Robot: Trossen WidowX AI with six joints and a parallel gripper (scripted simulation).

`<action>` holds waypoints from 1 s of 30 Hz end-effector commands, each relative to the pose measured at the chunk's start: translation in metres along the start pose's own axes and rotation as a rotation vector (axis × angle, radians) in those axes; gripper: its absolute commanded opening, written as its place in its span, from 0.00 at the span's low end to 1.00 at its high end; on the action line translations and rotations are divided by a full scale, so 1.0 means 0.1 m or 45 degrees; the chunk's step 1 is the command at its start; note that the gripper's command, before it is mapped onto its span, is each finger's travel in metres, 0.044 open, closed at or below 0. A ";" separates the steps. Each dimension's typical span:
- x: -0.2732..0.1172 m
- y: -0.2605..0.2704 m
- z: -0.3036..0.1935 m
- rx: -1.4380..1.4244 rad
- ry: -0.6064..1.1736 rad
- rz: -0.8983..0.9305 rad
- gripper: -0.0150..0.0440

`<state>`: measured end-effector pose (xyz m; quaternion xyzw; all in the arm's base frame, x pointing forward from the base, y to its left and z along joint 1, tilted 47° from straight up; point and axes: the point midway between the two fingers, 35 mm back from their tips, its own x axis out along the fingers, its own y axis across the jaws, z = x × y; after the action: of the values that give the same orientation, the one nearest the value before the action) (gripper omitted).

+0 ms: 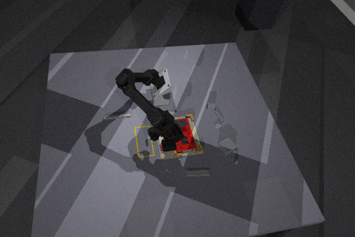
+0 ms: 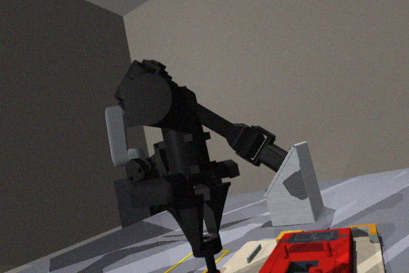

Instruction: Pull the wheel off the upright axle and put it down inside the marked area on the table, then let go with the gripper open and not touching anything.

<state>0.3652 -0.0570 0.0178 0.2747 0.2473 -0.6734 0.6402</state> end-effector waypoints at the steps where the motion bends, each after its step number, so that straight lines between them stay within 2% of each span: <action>1: -0.02 0.01 0.01 0.011 0.005 0.002 0.25; 19: -0.08 0.01 0.01 0.009 0.004 0.002 0.25; 30: -0.42 -0.03 -0.01 0.008 0.006 0.001 0.25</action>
<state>0.3633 -0.0319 0.0394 0.2728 0.2485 -0.6734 0.6406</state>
